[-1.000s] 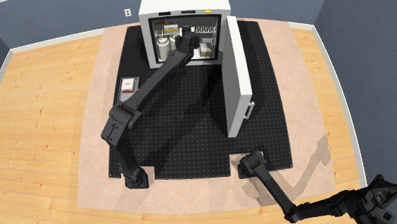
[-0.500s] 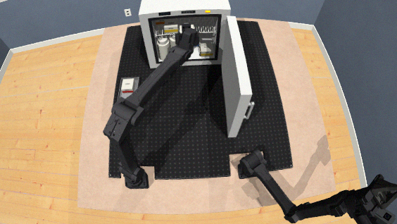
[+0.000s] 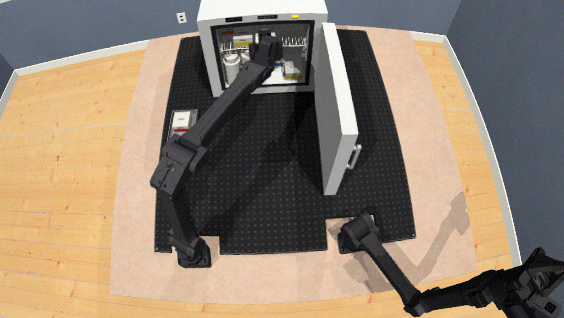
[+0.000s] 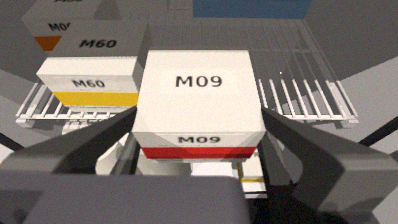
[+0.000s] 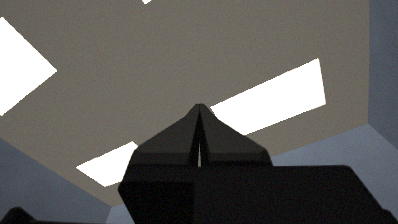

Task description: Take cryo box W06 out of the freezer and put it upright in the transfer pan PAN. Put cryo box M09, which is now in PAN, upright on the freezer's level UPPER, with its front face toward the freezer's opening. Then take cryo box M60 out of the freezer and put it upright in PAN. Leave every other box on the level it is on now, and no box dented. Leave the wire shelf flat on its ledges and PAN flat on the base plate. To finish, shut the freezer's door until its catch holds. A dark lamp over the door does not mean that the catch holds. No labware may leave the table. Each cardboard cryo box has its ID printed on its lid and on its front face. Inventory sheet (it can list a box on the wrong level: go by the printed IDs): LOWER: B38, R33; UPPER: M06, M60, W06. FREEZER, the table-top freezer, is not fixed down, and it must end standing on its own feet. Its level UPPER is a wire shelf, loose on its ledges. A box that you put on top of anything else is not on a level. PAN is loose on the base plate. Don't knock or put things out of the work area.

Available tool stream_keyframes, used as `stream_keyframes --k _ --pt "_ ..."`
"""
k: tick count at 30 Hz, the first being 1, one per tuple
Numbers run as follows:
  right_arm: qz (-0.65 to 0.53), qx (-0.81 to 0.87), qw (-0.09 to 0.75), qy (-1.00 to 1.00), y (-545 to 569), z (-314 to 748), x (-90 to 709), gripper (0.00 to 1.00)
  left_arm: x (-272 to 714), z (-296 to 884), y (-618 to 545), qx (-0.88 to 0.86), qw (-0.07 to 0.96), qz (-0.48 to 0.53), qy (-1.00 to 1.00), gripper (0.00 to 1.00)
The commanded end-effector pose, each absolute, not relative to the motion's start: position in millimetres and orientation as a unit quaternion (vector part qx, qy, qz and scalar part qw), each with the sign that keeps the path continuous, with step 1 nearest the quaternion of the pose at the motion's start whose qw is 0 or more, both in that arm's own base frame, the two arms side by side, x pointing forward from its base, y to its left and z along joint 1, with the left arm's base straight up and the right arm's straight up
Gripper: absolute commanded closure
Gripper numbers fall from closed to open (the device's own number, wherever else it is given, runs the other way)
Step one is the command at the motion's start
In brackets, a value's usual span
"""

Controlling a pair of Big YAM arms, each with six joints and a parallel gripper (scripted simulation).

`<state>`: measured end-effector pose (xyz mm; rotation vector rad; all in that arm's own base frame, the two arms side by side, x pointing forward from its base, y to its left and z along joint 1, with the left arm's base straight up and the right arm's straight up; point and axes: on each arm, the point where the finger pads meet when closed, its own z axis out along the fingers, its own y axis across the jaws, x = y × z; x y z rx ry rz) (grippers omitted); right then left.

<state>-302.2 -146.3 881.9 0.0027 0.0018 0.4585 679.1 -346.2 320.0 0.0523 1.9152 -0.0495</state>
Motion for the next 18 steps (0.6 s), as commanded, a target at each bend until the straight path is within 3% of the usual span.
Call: stream_keyframes --k 1,18 --pt "0.222 -0.004 0.975 0.016 -139 885 -289 1.00 700 350 -346 0.019 0.592 -0.024 0.806 0.23" --pt "0.222 -0.004 0.975 0.016 -139 885 -289 1.00 724 350 -347 0.019 0.592 -0.023 0.805 0.23"
